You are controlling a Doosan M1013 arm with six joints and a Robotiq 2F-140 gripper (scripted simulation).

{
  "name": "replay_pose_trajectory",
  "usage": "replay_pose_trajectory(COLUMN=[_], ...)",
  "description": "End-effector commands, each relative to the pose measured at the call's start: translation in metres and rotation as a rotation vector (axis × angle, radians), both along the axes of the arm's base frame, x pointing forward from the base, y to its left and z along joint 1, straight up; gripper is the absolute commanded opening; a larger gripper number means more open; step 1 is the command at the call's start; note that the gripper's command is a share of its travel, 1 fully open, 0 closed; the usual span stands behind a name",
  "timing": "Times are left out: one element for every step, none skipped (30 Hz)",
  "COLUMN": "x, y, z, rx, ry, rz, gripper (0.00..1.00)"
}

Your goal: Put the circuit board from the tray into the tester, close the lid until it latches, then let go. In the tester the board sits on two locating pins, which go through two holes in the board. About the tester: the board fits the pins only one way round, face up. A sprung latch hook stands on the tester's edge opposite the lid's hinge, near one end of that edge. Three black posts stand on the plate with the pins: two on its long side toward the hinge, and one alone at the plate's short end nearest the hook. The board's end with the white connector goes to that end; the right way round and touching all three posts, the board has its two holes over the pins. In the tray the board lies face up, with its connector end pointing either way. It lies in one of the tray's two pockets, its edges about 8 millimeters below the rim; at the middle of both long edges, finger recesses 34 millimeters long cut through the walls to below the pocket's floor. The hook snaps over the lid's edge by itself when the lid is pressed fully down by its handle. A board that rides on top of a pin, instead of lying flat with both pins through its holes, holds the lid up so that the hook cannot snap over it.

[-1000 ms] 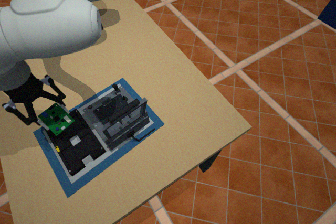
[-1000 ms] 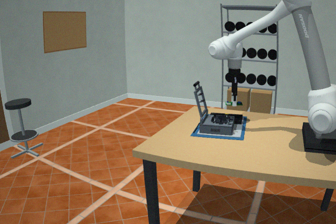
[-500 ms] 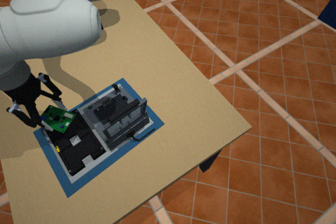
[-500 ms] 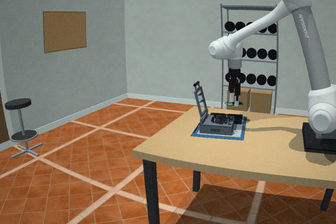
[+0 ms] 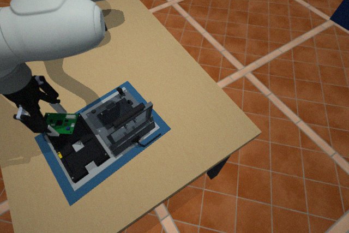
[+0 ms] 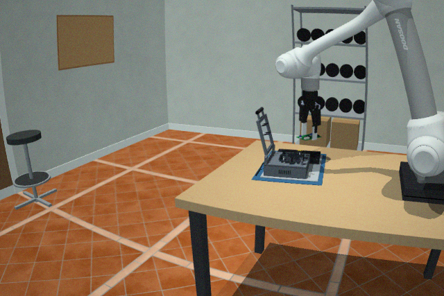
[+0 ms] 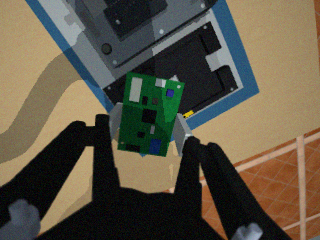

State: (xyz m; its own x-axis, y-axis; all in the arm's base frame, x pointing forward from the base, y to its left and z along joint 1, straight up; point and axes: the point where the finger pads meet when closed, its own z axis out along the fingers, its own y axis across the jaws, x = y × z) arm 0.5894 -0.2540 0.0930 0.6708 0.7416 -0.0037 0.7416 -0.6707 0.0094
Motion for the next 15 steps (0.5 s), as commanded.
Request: replay_pose_trajectory(x=[0.0,0.0,0.0,0.0,0.0,0.0,0.0,0.0,0.0,0.0,0.0,0.0,0.0,0.0,0.0], y=[0.0,0.0,0.0,0.0,0.0,0.0,0.0,0.0,0.0,0.0,0.0,0.0,0.0,0.0,0.0], z=[0.0001,0.0001,0.0001,0.0001,0.0001,0.0001,0.0001,0.0001,0.0001,0.0001,0.0001,0.0001,0.0001,0.0001,0.0001], rx=[0.003,0.003,0.003,0.003,0.003,0.003,0.003,0.002,0.002,0.002,0.002,0.002,0.002,0.002,0.002], ry=[-0.001,-0.001,-0.001,0.0,0.0,0.0,0.0,0.0,0.0,0.0,0.0,0.0,0.0,0.001,0.001], rz=[0.097,0.118,0.138,0.158,0.178,0.198,0.217,0.236,0.254,0.272,0.272,0.272,0.29,0.308,0.325], gripper=[0.46,0.46,0.46,0.46,0.46,0.46,0.46,0.46,0.46,0.46,0.46,0.46,0.46,0.46,0.46])
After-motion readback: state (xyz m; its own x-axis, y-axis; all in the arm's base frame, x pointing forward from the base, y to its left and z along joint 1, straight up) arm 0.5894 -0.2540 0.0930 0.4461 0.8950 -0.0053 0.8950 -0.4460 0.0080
